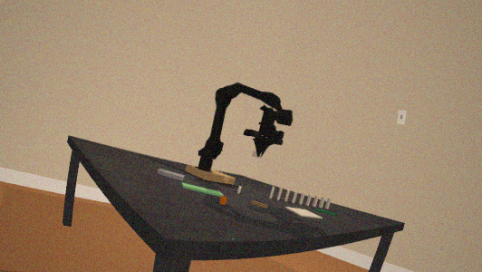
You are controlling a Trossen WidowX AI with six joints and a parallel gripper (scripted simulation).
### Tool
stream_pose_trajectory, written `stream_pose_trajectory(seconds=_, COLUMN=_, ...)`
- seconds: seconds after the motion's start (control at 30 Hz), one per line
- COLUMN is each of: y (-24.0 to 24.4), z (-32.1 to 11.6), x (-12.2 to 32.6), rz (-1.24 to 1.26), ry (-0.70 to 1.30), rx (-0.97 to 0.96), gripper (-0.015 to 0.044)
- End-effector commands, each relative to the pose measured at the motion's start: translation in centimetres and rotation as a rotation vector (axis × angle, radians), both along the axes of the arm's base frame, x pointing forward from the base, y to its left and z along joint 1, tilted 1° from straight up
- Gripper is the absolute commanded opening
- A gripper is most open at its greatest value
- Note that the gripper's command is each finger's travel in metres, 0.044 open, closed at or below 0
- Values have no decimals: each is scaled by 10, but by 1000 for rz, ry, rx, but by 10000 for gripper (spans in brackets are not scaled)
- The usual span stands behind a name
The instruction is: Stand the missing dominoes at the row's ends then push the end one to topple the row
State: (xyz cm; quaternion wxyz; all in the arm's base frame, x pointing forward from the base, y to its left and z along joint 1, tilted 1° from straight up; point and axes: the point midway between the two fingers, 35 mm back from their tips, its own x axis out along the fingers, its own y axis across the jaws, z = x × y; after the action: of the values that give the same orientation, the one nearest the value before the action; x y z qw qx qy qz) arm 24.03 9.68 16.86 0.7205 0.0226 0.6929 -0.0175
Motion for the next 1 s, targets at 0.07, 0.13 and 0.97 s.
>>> stream_pose_trajectory(seconds=0.07, y=70, z=4, x=0, rz=-51, ry=5, rx=14, gripper=21)
stream_pose_trajectory(seconds=0.13, y=101, z=4, x=-5, rz=-81, ry=7, rx=16, gripper=21)
stream_pose_trajectory(seconds=0.97, y=130, z=-37, x=-30, rz=-284, ry=-310, rx=-323, gripper=21)
